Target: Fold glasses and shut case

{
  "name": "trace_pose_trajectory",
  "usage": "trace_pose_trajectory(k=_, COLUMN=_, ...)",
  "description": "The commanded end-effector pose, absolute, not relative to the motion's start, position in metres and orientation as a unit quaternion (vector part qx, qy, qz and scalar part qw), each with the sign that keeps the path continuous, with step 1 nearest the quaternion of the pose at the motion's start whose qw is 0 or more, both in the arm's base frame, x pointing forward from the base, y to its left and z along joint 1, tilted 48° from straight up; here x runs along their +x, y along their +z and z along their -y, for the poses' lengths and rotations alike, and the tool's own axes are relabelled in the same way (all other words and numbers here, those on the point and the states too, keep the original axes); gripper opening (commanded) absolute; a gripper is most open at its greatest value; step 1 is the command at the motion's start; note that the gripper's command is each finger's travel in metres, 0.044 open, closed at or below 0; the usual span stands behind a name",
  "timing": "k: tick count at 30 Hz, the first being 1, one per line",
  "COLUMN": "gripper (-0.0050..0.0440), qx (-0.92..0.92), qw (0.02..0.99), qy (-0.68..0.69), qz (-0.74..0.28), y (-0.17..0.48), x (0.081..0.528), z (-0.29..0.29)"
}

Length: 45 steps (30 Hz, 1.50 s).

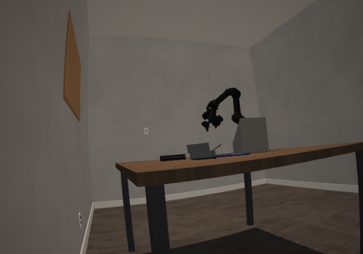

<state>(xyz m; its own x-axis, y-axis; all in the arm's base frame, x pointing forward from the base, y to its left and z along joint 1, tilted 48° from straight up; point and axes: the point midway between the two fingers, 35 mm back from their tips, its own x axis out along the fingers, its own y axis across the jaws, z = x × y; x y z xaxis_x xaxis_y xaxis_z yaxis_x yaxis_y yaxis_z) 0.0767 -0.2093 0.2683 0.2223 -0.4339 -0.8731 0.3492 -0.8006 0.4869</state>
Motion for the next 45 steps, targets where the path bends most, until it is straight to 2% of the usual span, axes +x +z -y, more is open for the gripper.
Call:
trace_pose_trajectory(k=1, gripper=0.0352, qx=0.715, qw=0.316, qy=-0.623, qz=0.026, y=0.267, x=0.078, z=0.21)
trace_pose_trajectory(k=8, gripper=0.0184, qx=0.704, qw=0.339, qy=-0.624, qz=-0.012, y=0.257, x=0.085, z=0.213)
trace_pose_trajectory(k=14, gripper=0.004, qx=0.672, qw=0.387, qy=-0.626, qz=-0.084, y=0.241, x=0.098, z=0.218)
trace_pose_trajectory(k=16, gripper=0.004, qx=0.672, qw=0.387, qy=-0.626, qz=-0.084, y=0.241, x=0.098, z=0.218)
trace_pose_trajectory(k=18, gripper=0.0, qx=0.658, qw=0.405, qy=-0.625, qz=-0.111, y=0.236, x=0.102, z=0.219)
trace_pose_trajectory(k=45, gripper=0.0, qx=0.429, qw=0.588, qy=-0.546, qz=-0.414, y=0.169, x=0.151, z=0.224)
